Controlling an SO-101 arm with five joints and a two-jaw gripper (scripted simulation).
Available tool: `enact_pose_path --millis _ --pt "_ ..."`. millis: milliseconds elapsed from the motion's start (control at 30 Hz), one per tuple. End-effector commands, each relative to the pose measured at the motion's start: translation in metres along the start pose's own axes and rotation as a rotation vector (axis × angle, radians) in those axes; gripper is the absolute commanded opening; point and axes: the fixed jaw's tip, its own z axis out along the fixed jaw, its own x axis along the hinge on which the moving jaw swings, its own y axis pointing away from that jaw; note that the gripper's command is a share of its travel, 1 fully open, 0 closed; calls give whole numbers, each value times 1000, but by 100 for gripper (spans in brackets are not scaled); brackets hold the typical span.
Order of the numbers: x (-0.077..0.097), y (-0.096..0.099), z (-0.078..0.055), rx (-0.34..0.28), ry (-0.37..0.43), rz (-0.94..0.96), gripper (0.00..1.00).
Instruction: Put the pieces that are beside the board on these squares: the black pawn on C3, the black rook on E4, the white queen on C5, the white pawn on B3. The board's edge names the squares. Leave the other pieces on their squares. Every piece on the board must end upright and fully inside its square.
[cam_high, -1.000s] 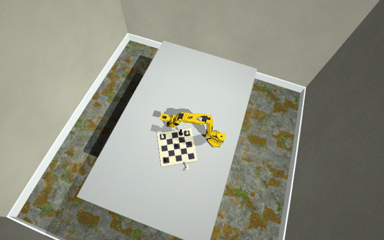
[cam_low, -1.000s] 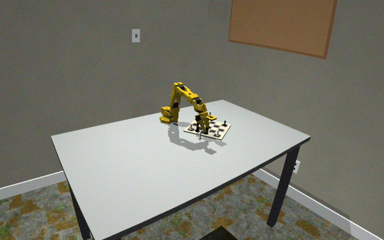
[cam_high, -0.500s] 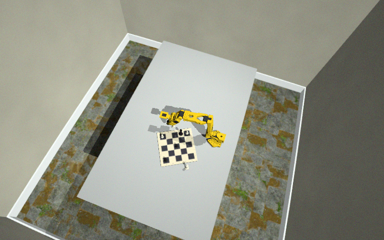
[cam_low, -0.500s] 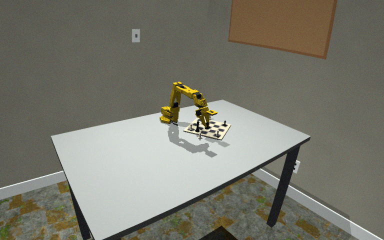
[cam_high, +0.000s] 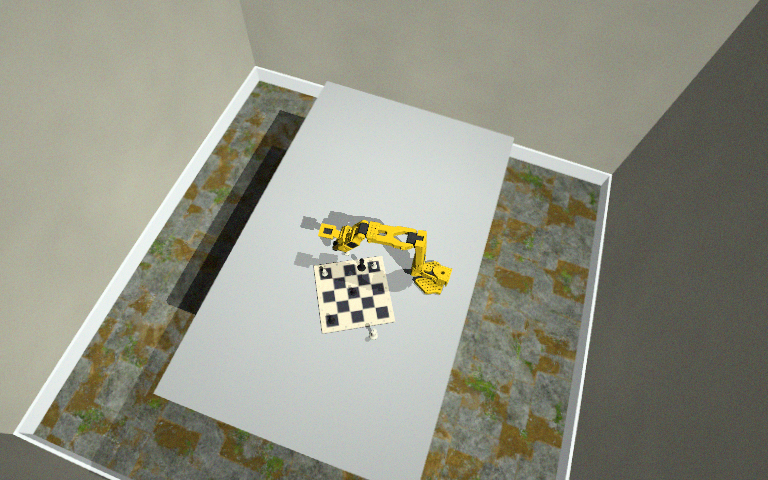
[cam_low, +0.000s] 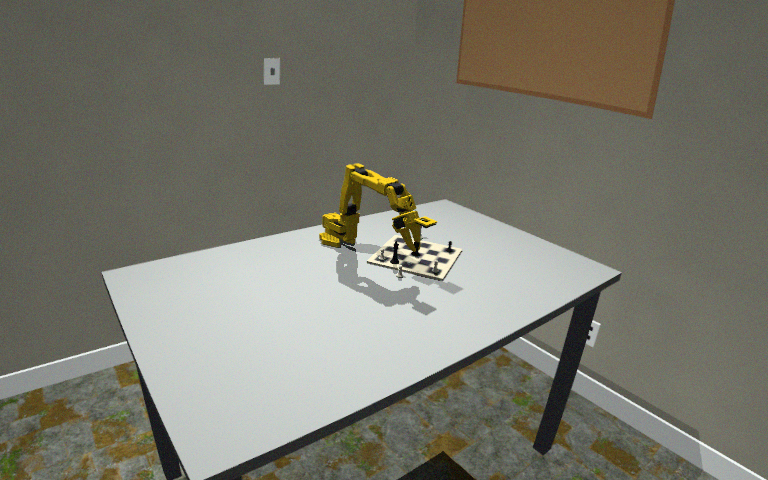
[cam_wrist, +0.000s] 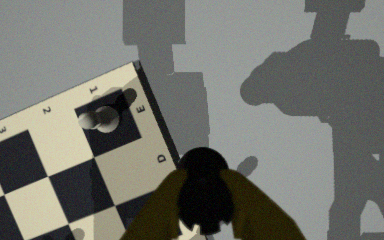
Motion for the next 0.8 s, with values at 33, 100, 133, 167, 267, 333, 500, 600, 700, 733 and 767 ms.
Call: enact_pose_path --millis 33,100,133,167,267,333,500,600,700,733,767 --pt "7 41 -8 -77 -5 -127 0" --pt "11 67 -11 -126 -6 -207 0" --pt "14 81 -12 -152 -6 -249 0" --pt "14 81 -12 -152 -6 -249 0" --pt "18 109 -16 -203 -7 -331 0" --pt "23 133 -19 -247 -8 -402 0" --pt "28 168 -23 -305 -9 -496 0" --pt "29 170 -23 -310 -9 -503 0" --pt "29 170 -23 -310 -9 -503 0" --pt "29 170 -23 -310 -9 -503 0" --pt "29 170 -23 -310 -9 -503 0"
